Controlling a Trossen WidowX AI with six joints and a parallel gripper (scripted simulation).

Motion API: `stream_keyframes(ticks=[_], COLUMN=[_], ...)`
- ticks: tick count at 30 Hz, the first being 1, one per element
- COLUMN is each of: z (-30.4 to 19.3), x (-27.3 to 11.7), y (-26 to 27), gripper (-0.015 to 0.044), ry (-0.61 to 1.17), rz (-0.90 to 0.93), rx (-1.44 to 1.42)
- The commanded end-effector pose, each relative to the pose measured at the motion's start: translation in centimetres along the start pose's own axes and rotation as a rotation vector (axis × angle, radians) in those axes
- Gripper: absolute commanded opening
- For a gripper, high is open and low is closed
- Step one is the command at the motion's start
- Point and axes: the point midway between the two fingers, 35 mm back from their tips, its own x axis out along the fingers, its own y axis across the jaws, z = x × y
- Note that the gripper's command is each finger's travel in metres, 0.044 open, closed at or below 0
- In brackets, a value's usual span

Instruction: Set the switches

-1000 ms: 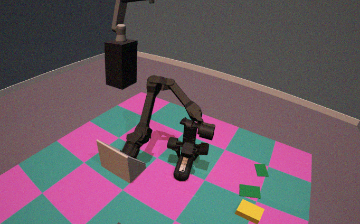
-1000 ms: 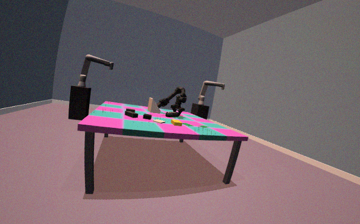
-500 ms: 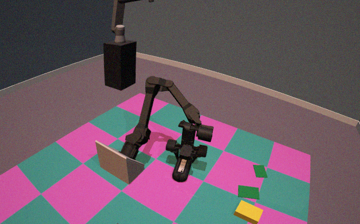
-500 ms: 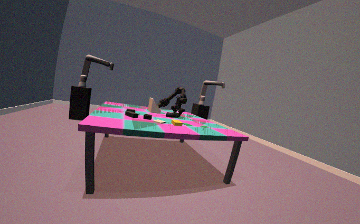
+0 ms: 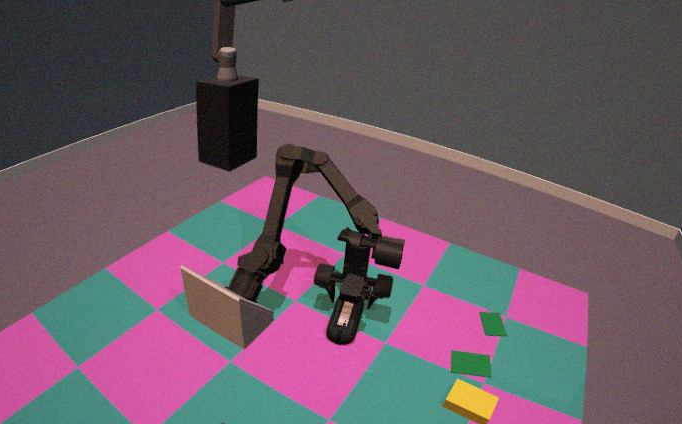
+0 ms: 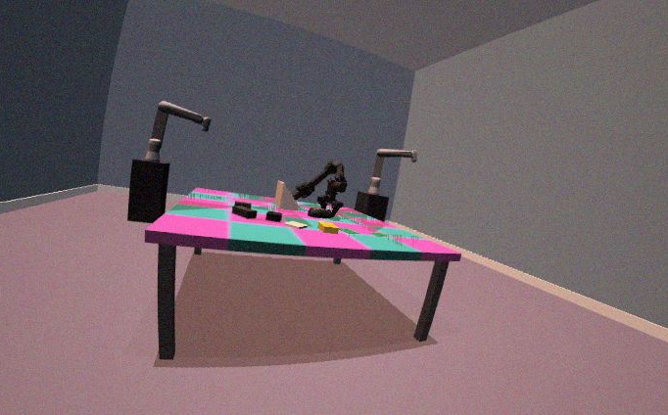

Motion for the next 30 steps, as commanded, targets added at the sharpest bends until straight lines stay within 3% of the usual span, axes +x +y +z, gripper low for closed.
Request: stream_keyframes(ticks=[1,9,28,30], z=[0.2,5.9,6.0,6.0], x=[-0.1,-4.0,-4.1,-4.1], y=[0.0,-0.1,-0.1,-0.1], gripper=[0.0440,0.0440,0.0440,0.0387], ry=[-0.001,-0.003,-0.002,-0.003], rz=[-0.001,-0.003,-0.002,-0.005], rx=[0.000,0.001,0.000,0.015])
